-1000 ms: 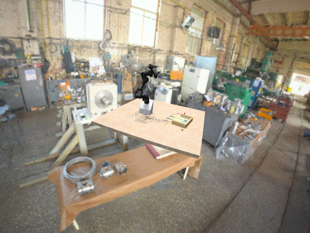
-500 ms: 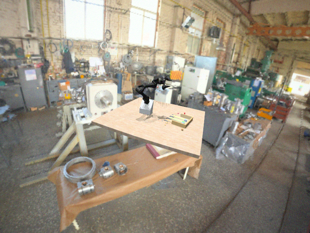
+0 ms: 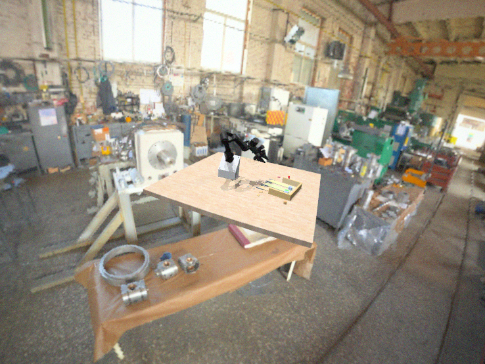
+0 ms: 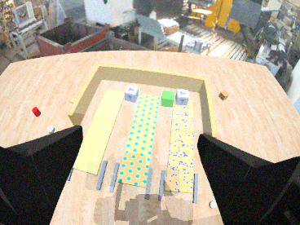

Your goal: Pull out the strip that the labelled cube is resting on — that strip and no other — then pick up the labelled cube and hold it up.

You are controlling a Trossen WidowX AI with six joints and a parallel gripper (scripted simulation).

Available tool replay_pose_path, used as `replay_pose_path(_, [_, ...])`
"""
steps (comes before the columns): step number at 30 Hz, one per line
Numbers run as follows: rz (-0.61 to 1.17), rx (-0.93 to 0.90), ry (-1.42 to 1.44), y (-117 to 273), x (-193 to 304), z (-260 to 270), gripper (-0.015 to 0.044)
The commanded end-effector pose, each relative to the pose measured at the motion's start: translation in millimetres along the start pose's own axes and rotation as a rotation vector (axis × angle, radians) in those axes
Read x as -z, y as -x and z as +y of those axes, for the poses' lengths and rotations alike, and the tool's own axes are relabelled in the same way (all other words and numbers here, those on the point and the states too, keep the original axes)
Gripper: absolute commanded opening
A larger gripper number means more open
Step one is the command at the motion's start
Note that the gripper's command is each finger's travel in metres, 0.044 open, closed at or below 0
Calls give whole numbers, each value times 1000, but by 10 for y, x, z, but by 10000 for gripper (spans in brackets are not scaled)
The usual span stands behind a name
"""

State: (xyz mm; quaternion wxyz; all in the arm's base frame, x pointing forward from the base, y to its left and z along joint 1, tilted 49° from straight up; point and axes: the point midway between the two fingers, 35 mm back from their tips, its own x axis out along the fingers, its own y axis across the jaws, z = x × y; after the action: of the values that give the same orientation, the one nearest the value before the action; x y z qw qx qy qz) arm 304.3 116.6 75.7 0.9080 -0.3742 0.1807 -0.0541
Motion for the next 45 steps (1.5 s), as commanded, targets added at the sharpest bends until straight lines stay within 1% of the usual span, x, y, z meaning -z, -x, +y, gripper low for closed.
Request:
replay_pose_path(1, [45, -2, 69, -58, 173, -15, 400])
replay_pose_path(7, [45, -2, 69, -58, 173, -15, 400])
replay_pose_path(10, [110, -3, 62, -192, 184, 0, 321])
replay_pose_path(17, [431, 14, 11, -728, 325, -108, 137])
replay_pose_path(22, [663, 50, -40, -1043, 499, -395, 6])
replay_pose_path(27, [882, 101, -87, -1159, 636, -719, 0])
replay_pose_path(31, [984, 131, -107, -1102, 730, -926, 0])
replay_pose_path(45, [989, 133, -108, -1101, 733, -924, 0])
